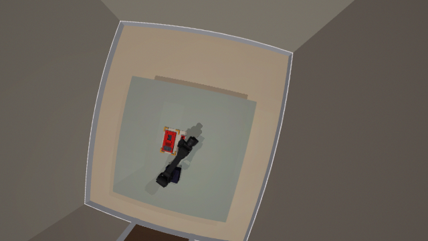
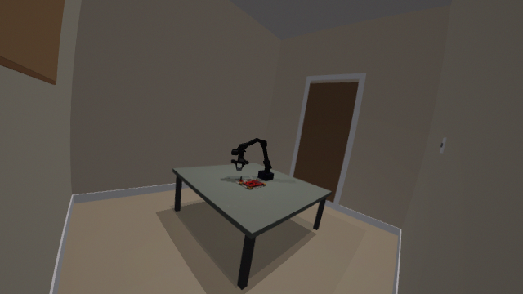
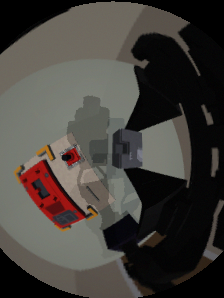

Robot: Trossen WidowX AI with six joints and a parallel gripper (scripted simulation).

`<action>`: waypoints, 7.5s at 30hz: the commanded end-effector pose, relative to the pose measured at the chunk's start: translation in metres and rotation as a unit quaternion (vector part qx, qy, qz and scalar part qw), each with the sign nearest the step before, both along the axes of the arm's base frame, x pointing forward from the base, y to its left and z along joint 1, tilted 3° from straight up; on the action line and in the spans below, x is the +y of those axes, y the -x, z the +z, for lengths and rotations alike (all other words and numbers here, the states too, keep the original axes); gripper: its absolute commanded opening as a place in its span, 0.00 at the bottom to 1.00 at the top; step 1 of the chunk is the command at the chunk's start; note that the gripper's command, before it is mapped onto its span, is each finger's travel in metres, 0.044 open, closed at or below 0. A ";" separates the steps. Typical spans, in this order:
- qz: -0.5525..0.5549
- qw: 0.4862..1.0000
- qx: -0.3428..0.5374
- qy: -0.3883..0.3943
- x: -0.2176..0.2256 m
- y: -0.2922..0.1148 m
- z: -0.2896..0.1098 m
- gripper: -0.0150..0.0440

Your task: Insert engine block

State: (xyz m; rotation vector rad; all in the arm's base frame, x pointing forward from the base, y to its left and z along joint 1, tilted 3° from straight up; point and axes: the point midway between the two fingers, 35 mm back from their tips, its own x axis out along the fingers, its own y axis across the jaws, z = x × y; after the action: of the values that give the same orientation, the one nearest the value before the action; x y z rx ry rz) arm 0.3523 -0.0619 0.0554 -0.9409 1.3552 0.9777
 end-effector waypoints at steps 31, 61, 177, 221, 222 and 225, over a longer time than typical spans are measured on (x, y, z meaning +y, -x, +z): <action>0.000 0.993 -0.038 -0.113 -0.009 0.004 0.013 0.25; -0.006 0.891 -0.152 -0.428 -0.029 0.012 -0.005 0.25; -0.010 0.875 -0.162 -0.456 -0.029 0.015 -0.106 1.00; 0.022 0.945 -0.045 -0.324 -0.036 0.028 -0.076 1.00; 0.023 0.950 -0.038 -0.310 -0.035 0.028 -0.075 1.00; 0.026 0.964 -0.018 -0.266 -0.032 0.027 -0.073 1.00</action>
State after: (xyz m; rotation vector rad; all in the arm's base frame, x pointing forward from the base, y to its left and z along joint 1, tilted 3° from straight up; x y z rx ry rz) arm 0.3265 -0.0976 -0.0193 -0.5200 0.8594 1.2852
